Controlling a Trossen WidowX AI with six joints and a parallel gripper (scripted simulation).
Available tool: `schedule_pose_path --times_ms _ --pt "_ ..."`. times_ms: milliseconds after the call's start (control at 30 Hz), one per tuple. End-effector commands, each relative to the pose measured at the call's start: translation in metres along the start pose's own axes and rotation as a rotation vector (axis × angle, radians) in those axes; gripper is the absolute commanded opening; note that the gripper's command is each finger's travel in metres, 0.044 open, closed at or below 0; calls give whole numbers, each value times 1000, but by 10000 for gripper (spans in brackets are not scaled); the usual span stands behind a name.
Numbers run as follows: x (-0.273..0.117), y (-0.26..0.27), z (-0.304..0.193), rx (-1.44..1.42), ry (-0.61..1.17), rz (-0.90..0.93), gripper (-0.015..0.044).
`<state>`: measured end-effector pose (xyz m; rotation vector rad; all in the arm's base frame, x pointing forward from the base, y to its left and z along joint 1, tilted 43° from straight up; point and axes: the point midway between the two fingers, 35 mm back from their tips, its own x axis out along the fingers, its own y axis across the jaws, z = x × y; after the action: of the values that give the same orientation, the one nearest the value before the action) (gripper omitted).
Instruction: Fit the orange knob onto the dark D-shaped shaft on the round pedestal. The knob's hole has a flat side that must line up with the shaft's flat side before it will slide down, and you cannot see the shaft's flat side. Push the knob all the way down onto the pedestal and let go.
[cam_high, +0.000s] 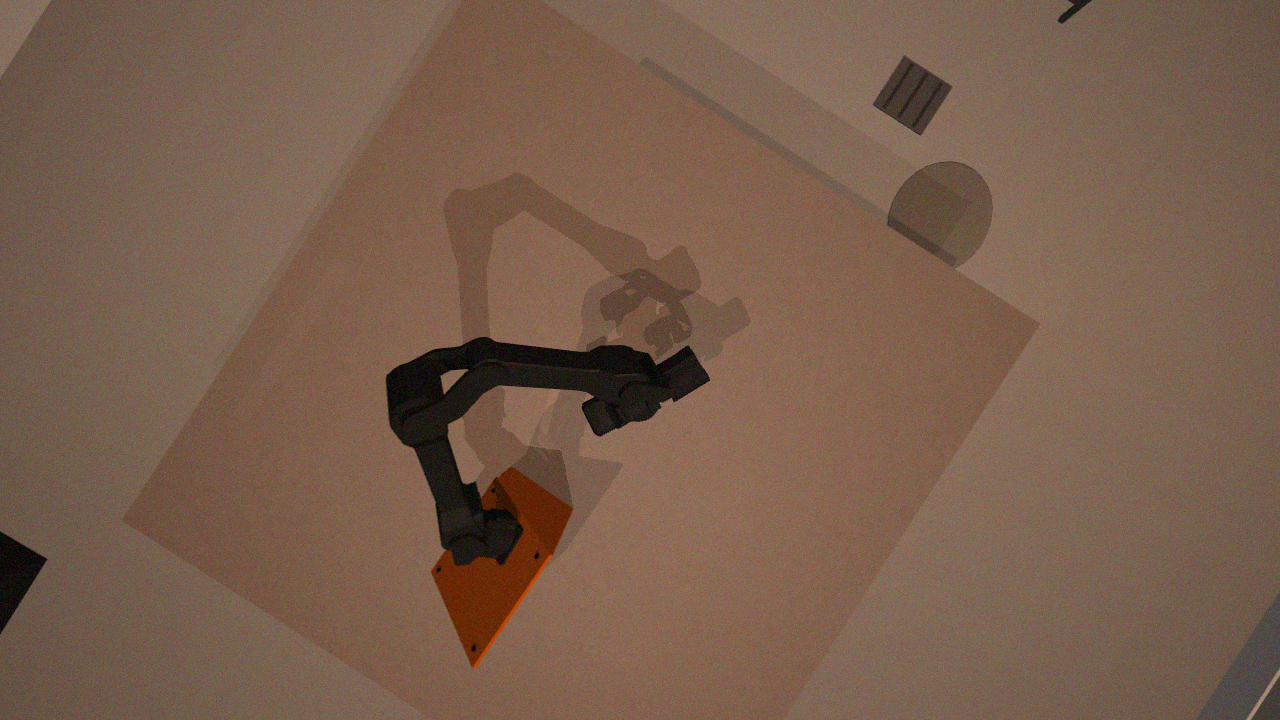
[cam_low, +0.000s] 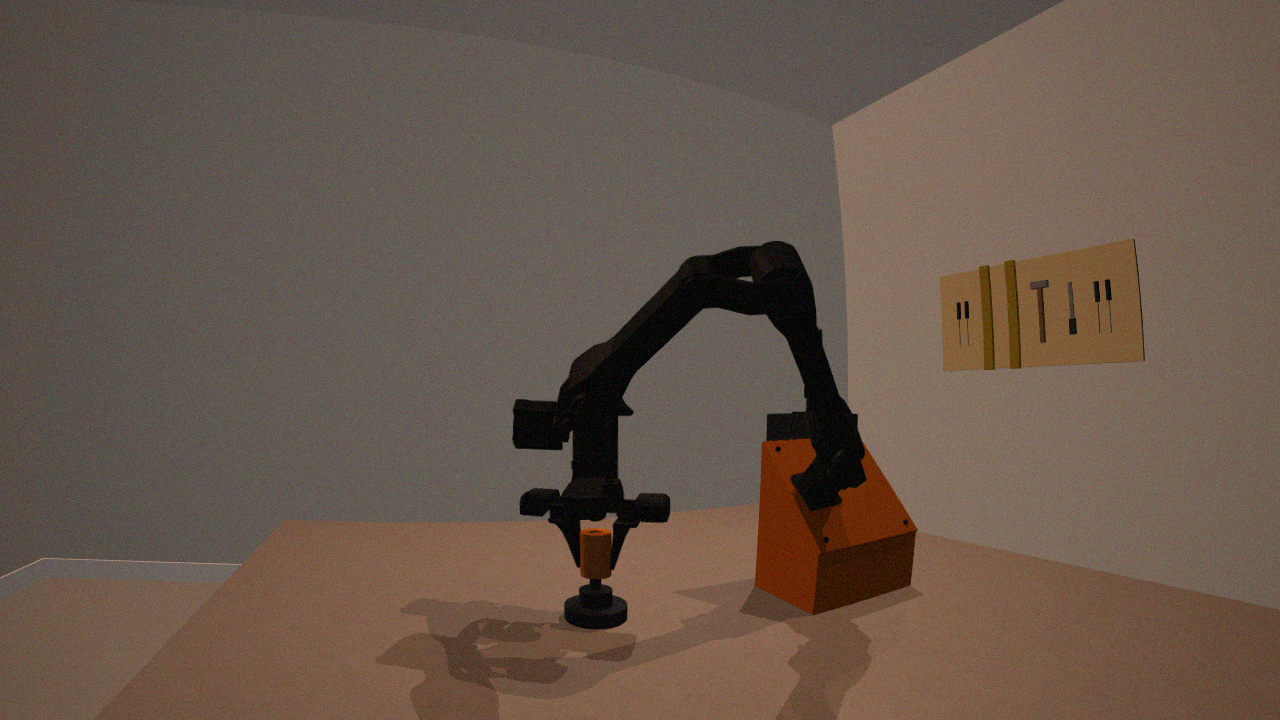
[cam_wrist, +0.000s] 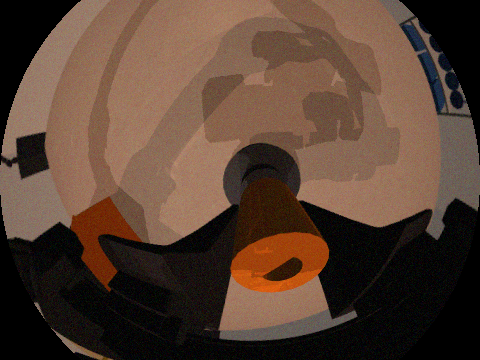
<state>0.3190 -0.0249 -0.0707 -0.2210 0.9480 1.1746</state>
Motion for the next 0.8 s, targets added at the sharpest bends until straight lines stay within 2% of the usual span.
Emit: schedule_pose_path --times_ms 0,767 --pt "0 -4 1 -17 3 -4 0" --pt "-1 -1 0 -69 3 -4 0"
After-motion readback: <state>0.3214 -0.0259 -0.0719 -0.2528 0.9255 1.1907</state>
